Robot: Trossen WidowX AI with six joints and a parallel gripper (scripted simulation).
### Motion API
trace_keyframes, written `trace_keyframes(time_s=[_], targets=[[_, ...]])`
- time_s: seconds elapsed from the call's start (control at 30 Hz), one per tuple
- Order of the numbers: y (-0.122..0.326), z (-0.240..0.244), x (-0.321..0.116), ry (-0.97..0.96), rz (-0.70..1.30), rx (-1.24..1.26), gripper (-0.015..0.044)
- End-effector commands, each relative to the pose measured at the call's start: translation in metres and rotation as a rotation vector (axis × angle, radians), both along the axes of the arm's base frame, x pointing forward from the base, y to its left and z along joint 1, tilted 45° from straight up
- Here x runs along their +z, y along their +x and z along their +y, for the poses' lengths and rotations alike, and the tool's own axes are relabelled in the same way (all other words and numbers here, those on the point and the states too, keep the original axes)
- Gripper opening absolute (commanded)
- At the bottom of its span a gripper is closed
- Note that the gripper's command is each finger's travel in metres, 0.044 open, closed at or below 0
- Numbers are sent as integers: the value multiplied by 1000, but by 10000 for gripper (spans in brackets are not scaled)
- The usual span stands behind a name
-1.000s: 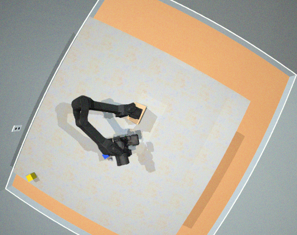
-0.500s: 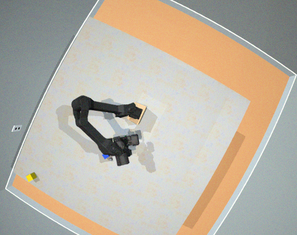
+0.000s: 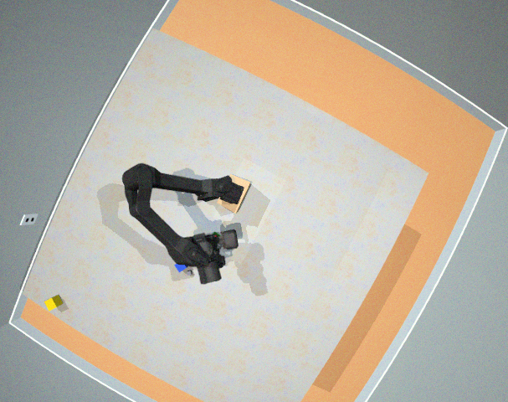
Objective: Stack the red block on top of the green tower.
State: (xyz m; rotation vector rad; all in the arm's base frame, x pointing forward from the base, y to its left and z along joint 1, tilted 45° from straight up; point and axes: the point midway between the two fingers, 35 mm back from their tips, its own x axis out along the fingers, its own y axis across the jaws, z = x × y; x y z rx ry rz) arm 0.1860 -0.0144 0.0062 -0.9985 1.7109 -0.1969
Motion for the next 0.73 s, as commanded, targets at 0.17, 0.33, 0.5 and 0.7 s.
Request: trace_keyframes(time_s=[0.17, 0.33, 0.5, 0.7], targets=[[0, 0, 0, -1, 1, 0, 440], [0, 0, 0, -1, 1, 0, 440], [0, 0, 0, -1, 1, 0, 440], [0, 0, 0, -1, 1, 0, 440]])
